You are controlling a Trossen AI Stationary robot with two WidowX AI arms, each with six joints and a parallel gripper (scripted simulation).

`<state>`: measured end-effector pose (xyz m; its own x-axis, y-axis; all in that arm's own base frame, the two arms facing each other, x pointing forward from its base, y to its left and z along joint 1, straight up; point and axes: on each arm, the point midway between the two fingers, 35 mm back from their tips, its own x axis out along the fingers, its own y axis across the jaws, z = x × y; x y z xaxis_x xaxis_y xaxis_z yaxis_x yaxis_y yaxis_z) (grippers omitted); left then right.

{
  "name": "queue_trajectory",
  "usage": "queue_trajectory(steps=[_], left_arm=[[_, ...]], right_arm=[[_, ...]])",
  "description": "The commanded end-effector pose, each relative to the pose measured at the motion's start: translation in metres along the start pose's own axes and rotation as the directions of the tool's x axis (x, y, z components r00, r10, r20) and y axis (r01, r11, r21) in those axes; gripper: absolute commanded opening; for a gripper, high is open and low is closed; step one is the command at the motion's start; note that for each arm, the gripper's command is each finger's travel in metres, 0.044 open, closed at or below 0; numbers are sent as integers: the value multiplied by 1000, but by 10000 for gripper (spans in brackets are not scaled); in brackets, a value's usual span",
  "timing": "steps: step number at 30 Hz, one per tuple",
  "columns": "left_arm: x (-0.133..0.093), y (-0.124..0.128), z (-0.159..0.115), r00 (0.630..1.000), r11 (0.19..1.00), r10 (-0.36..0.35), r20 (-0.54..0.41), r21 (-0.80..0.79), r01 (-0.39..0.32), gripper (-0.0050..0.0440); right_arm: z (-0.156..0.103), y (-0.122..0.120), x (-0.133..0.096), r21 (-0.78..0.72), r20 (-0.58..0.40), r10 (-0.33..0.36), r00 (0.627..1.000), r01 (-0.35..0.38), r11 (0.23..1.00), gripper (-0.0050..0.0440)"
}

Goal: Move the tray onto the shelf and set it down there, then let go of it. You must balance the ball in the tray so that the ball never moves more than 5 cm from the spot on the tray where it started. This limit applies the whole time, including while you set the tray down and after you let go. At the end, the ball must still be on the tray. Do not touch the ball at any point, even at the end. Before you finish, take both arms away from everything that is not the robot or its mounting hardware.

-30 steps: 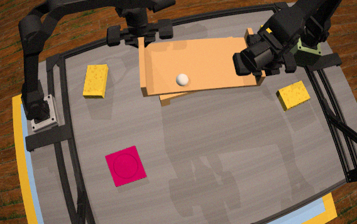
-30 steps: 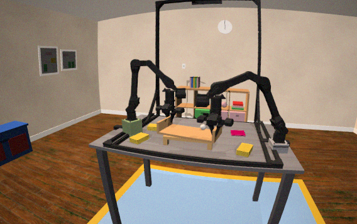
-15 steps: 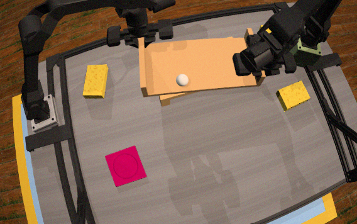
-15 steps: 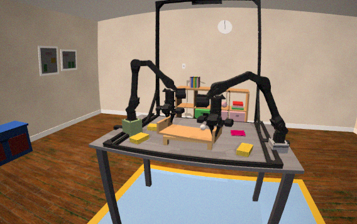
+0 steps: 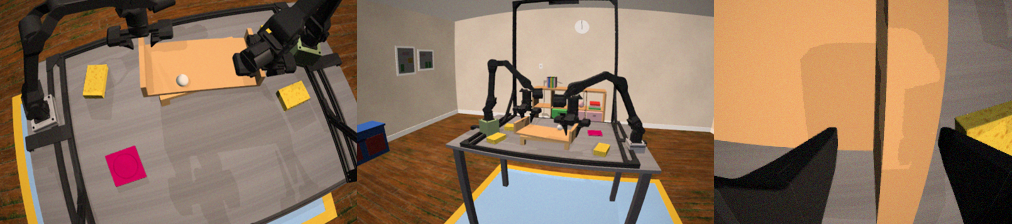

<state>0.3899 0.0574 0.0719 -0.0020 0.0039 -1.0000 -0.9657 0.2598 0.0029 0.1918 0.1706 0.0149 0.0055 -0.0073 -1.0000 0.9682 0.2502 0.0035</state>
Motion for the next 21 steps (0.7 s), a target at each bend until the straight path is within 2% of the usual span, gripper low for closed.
queue_trajectory(steps=[1, 4, 17, 19, 21], left_arm=[[0, 0, 0, 1000, 1000, 0, 0, 0, 0, 332], [0, 0, 0, 1000, 1000, 0, 0, 0, 0, 400], [0, 0, 0, 1000, 1000, 0, 0, 0, 0, 400], [-9, 3, -2, 1000, 1000, -5, 5, 26, 5, 400], [-35, 11, -7, 1000, 995, -18, 18, 100, 16, 400]], right_arm=[[0, 0, 0, 0, 0, 0, 1000, 0, 1000, 332], [0, 0, 0, 0, 0, 0, 1000, 0, 1000, 400], [0, 0, 0, 0, 0, 0, 1000, 0, 1000, 400], [2, 0, -10, -8, -1, 8, 1000, -8, 1000, 400], [9, 0, -38, -30, -4, 33, 999, -33, 999, 400]])
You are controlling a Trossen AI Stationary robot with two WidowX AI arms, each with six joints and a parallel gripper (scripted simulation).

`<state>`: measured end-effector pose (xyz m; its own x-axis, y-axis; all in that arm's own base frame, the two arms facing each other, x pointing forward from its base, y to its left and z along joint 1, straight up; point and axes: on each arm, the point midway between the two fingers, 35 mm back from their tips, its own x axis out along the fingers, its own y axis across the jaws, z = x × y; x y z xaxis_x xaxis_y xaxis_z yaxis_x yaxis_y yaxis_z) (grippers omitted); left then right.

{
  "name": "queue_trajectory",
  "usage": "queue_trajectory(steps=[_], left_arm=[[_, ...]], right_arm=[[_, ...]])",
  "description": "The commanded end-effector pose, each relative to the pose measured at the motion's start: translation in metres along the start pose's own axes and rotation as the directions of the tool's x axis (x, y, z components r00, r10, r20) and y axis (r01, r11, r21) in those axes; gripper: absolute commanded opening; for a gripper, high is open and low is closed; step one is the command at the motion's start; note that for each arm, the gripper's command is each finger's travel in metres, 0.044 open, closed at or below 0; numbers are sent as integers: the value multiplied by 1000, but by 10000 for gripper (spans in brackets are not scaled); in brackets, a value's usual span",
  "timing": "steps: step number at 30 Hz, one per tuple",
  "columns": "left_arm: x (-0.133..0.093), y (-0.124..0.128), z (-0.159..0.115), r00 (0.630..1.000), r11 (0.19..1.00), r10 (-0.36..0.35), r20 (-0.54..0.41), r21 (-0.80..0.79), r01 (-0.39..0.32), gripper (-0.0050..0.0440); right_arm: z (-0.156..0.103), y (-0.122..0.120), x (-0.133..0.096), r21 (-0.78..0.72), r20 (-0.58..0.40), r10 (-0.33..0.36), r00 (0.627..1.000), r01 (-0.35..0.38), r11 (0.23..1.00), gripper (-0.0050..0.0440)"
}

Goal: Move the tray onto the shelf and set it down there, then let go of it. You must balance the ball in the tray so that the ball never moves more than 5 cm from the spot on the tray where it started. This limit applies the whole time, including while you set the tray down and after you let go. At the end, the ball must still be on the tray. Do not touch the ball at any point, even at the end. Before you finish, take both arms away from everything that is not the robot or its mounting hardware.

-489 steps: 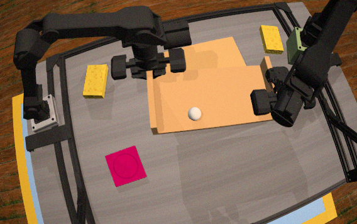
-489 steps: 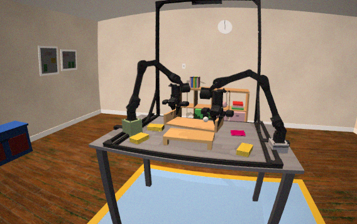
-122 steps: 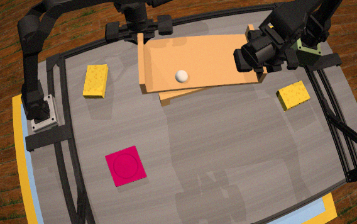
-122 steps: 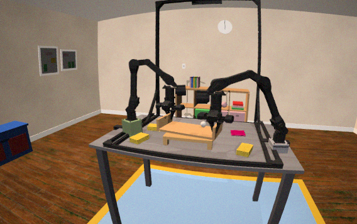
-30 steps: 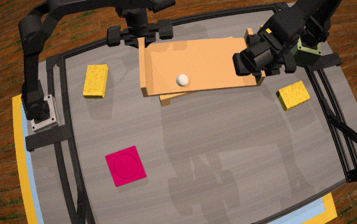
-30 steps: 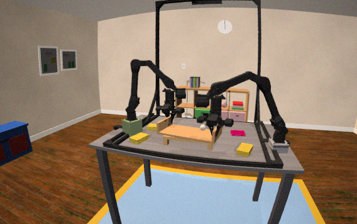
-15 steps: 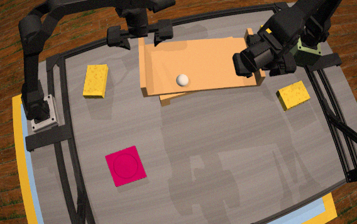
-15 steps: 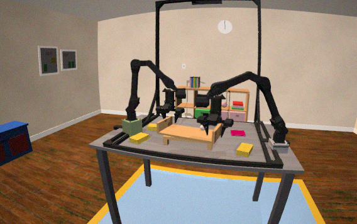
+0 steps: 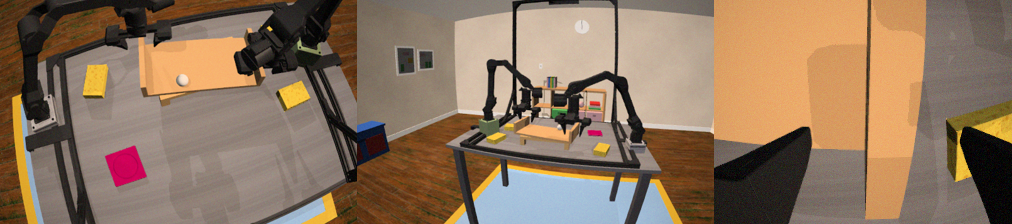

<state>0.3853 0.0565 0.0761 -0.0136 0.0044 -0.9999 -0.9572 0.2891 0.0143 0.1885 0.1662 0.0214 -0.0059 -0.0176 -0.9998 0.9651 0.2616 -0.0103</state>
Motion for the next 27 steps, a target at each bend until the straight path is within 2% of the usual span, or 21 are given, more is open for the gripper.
queue_trajectory(steps=[1, 2, 6, 27], left_arm=[[-43, 14, -8, 999, 996, -32, 24, 85, 30, 400], [-52, 23, -7, 1000, 999, -25, 15, 43, 25, 400], [-63, 37, -5, 1000, 999, -14, 0, -30, 14, 400], [-63, 37, -5, 1000, 999, -14, 0, -30, 14, 400]], right_arm=[[8, -2, -46, -22, -12, 51, 999, -51, 998, 400], [5, -12, -55, -9, -22, 50, 999, -50, 999, 400], [4, -35, -65, 13, -15, 10, 1000, -10, 1000, 400], [4, -35, -65, 13, -15, 10, 1000, -10, 1000, 400]])
